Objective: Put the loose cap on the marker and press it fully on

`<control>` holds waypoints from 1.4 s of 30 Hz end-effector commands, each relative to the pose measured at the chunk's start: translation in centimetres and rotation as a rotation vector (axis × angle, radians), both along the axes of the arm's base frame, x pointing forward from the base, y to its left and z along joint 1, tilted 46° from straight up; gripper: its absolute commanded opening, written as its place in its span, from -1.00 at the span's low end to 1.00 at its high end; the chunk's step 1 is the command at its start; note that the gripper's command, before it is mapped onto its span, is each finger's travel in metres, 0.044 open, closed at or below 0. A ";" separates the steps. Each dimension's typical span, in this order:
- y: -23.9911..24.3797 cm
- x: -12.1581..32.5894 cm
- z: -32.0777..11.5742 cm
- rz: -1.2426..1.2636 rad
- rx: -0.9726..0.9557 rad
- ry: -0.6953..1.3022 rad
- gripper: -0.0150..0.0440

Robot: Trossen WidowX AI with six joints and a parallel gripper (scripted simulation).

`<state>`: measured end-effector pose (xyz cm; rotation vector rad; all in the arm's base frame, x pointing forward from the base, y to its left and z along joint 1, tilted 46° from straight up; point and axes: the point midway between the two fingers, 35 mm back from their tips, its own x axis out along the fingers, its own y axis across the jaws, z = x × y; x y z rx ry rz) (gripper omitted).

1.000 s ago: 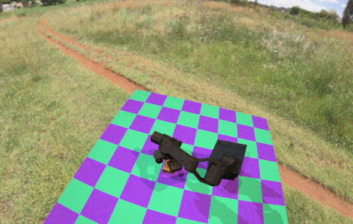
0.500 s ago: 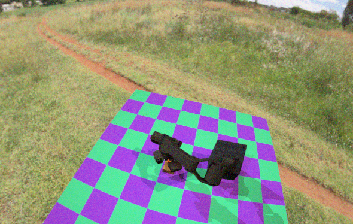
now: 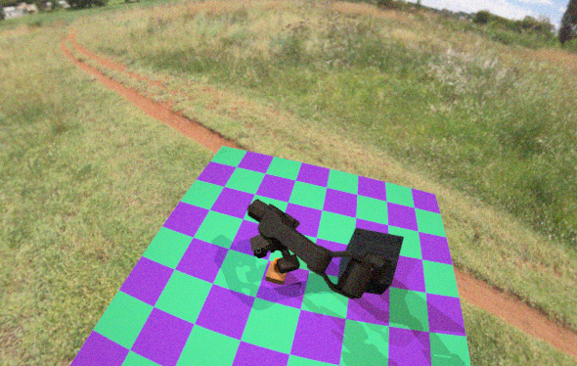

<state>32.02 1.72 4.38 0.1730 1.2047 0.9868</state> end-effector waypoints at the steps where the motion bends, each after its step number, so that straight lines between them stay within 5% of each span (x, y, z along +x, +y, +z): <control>1: -1.7 0.0 2.0 0.003 -0.004 -0.015 1.00; 3: -1.7 0.0 2.0 0.003 -0.004 -0.015 1.00; 12: -1.1 -0.1 1.3 -0.415 0.011 0.411 0.20; 20: -1.1 -0.1 1.3 -0.424 0.011 0.421 -0.49; 42: -0.2 0.0 0.5 -0.424 0.012 0.421 -0.49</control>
